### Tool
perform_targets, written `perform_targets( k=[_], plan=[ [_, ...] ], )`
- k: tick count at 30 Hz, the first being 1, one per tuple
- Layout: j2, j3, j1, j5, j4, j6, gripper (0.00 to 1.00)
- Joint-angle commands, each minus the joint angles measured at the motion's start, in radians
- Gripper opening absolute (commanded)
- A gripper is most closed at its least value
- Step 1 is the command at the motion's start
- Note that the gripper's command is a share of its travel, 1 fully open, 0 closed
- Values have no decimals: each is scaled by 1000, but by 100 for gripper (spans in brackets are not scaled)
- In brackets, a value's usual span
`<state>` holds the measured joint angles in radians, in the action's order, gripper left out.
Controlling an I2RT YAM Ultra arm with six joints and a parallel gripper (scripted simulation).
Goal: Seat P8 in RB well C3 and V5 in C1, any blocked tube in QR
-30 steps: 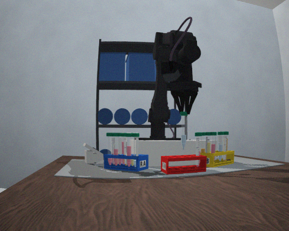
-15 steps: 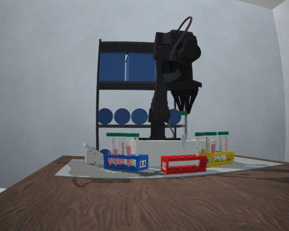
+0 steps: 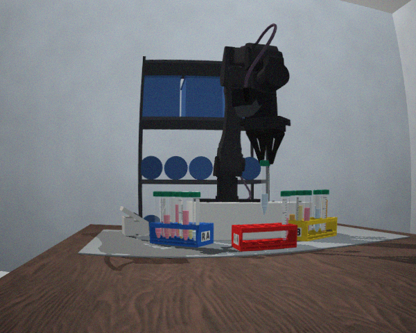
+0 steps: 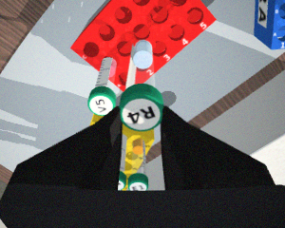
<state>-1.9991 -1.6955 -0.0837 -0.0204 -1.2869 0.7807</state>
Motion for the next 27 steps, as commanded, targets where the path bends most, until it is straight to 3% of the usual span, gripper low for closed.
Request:
perform_targets(
  k=[1,27],
  plan=[
    [-21,-38,7,4,11,2,0],
    [-34,-28,3,4,39,4,0]
  ],
)
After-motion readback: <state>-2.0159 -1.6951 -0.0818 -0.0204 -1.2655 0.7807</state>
